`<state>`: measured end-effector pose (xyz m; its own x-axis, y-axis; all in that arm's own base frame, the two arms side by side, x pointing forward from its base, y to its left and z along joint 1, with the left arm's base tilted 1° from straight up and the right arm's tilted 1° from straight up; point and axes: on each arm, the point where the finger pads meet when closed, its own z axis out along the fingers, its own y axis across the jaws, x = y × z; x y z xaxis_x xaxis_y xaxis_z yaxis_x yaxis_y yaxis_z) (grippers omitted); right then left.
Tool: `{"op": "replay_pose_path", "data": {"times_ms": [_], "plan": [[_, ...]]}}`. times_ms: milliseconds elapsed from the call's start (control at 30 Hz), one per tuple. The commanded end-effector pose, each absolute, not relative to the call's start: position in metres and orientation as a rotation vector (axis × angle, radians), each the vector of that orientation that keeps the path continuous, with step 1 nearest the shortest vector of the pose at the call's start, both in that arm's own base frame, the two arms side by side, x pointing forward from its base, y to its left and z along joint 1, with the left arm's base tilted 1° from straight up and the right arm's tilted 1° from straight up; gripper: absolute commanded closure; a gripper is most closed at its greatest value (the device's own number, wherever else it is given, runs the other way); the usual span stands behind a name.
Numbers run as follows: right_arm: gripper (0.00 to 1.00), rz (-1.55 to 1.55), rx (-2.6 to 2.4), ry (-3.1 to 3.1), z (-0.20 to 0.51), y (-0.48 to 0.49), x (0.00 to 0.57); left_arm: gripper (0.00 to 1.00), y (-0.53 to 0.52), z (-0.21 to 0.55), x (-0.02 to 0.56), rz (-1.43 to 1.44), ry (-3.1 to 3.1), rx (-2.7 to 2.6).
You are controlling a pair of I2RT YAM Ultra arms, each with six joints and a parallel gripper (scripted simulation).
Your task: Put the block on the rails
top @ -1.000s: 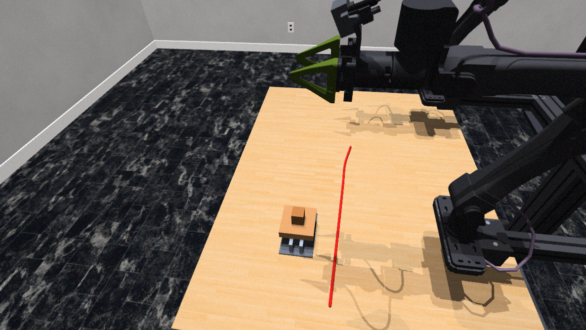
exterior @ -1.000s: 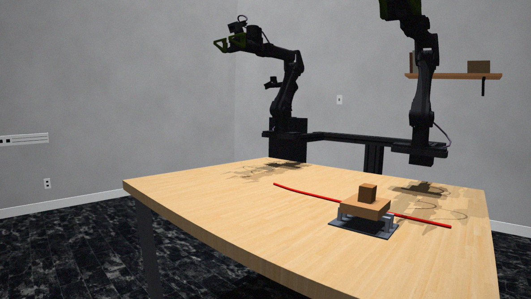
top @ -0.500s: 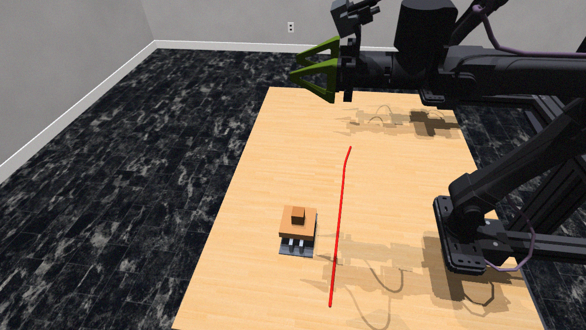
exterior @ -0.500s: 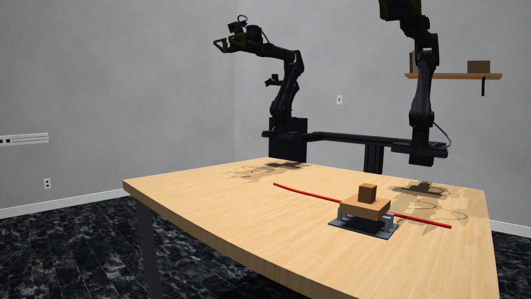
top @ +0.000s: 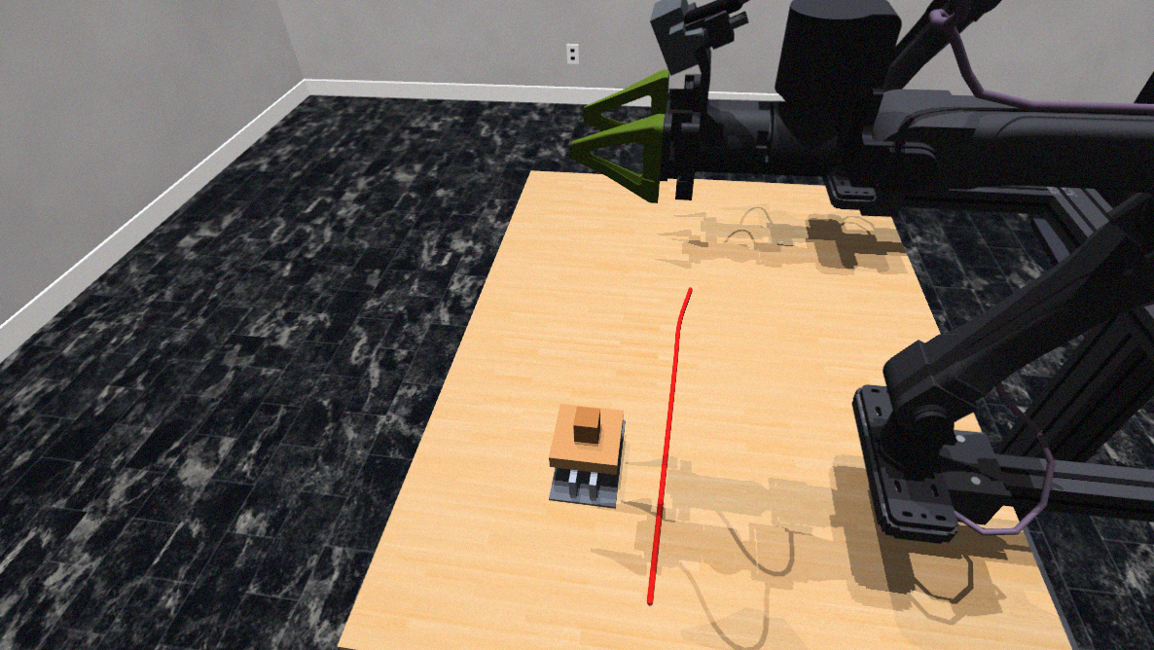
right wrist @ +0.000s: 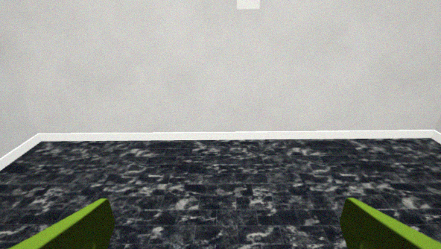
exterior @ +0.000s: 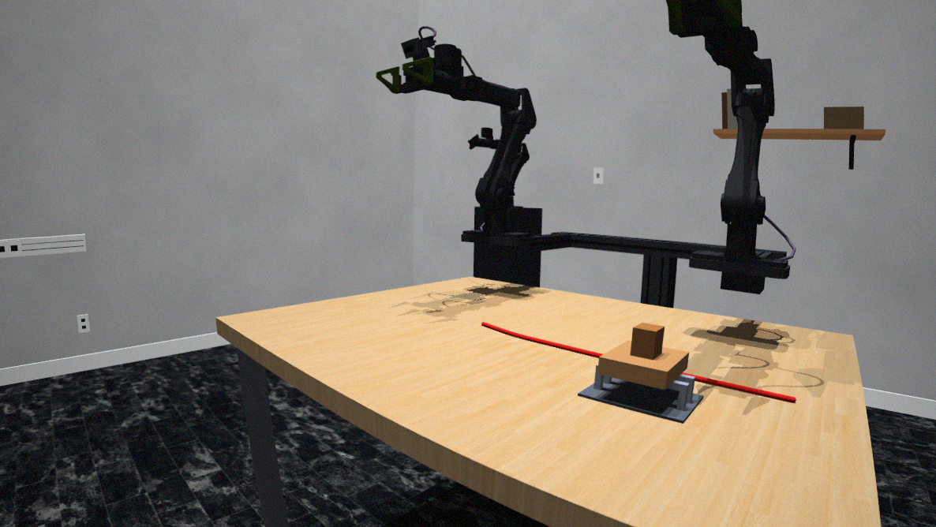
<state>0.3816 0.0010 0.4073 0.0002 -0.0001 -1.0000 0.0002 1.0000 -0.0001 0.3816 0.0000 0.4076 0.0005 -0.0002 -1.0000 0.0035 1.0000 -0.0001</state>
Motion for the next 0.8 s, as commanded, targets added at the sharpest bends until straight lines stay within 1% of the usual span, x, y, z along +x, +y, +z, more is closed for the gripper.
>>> {"op": "replay_pose_path", "data": {"times_ms": [0, 567, 667, 767], "plan": [[0.00, 0.005, -0.012, 1.544, 0.416, 0.004, 0.373, 0.32, 0.000, 0.417, 0.381, -0.005, 1.549, -0.002], [0.00, 0.011, -0.017, 1.552, 0.412, 0.006, 0.373, 0.32, -0.002, 0.405, 0.383, -0.010, 1.570, 0.004], [0.00, 0.011, -0.018, 1.504, 0.432, 0.006, 0.371, 0.32, -0.005, 0.402, 0.383, -0.015, 1.574, 0.010], [0.00, 0.011, -0.018, 1.495, 0.436, 0.006, 0.370, 0.32, -0.004, 0.408, 0.382, -0.013, 1.571, 0.007]]}}
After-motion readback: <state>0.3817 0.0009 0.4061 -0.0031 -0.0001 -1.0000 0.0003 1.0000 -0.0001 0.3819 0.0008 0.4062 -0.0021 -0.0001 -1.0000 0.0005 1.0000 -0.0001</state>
